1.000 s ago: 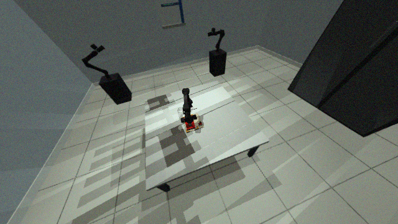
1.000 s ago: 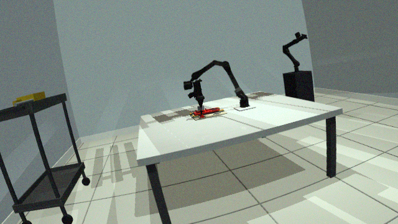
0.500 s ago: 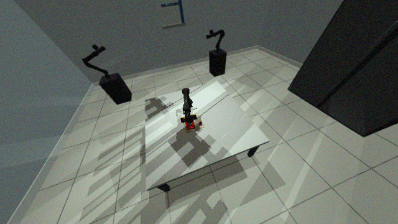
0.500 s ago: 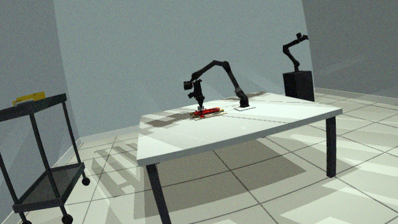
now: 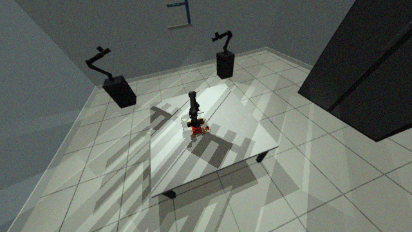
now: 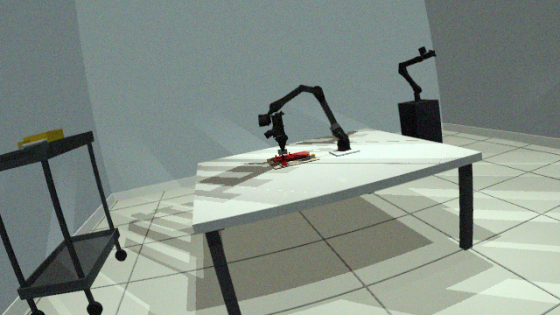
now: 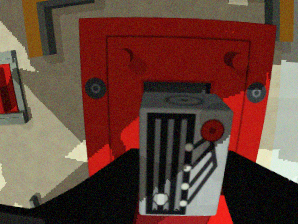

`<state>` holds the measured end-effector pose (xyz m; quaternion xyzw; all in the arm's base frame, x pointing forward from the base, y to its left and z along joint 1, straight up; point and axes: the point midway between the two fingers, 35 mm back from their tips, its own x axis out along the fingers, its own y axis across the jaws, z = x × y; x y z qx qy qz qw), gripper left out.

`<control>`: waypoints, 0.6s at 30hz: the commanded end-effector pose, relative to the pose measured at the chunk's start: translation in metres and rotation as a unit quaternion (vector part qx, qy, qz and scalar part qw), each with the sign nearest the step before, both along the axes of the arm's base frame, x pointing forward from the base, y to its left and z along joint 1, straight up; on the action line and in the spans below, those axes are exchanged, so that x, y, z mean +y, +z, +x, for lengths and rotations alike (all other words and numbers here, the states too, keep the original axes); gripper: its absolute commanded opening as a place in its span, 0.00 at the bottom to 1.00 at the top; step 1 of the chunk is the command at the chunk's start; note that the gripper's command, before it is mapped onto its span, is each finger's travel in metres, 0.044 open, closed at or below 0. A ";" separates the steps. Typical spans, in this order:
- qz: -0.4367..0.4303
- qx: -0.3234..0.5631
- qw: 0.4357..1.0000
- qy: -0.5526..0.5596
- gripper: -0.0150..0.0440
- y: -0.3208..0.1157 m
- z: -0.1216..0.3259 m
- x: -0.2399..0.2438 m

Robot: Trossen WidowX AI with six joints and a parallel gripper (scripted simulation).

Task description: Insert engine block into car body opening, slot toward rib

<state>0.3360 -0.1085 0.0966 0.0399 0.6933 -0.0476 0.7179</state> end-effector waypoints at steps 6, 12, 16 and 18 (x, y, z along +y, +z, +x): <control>0.001 0.000 1.000 0.002 0.52 -0.001 0.000 0.000; 0.001 0.000 1.000 0.002 0.52 -0.001 0.000 0.000; 0.001 0.000 1.000 0.005 0.52 -0.003 0.000 0.000; 0.001 0.000 1.000 0.004 0.52 -0.003 0.000 0.000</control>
